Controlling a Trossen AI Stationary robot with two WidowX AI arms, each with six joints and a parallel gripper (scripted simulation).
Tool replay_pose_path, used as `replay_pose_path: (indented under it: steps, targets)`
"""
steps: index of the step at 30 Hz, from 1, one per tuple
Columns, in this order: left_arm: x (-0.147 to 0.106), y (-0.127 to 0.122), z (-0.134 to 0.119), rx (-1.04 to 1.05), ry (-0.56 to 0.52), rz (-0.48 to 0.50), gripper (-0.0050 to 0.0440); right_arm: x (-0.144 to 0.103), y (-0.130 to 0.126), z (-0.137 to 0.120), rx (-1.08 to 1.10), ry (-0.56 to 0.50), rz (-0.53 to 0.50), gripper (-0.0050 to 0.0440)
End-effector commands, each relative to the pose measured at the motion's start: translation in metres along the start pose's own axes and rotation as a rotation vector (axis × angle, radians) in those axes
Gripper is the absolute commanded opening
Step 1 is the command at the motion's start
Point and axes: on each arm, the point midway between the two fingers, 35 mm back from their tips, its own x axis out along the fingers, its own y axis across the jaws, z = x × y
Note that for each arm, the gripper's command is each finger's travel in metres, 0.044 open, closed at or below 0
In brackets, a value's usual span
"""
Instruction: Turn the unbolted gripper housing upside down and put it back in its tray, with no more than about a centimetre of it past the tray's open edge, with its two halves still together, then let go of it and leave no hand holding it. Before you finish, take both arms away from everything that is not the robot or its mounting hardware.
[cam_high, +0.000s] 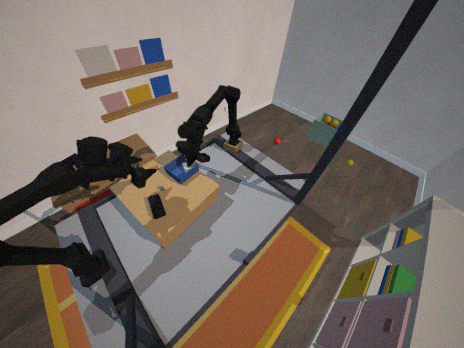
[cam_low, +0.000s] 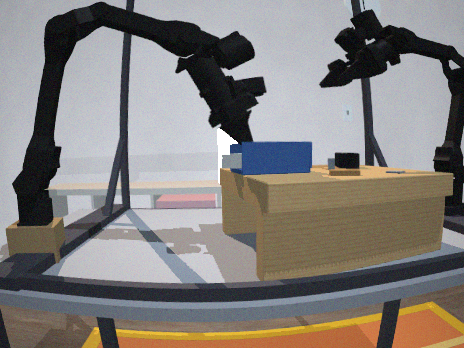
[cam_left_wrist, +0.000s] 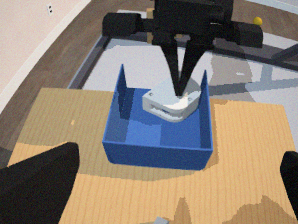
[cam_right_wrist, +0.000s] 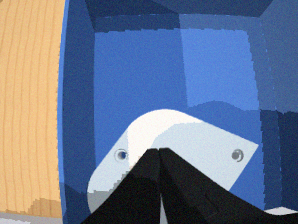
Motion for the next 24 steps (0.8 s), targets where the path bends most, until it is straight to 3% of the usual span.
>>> replay_pose_path:
  steps: [1,20,24]
  targets:
    - [-0.007,0.0,0.007,-0.007,-0.027,-0.004,0.0439,-0.015,0.0,0.013,0.002,-0.04,0.003,0.0]
    - [-0.007,0.0,0.007,-0.007,-0.027,-0.004,0.0439,-0.025,0.0,0.018,0.002,-0.04,0.003,0.0]
    - [-0.007,0.0,0.007,-0.007,-0.027,-0.004,0.0439,-0.024,-0.001,0.02,0.025,-0.059,0.003,0.0091]
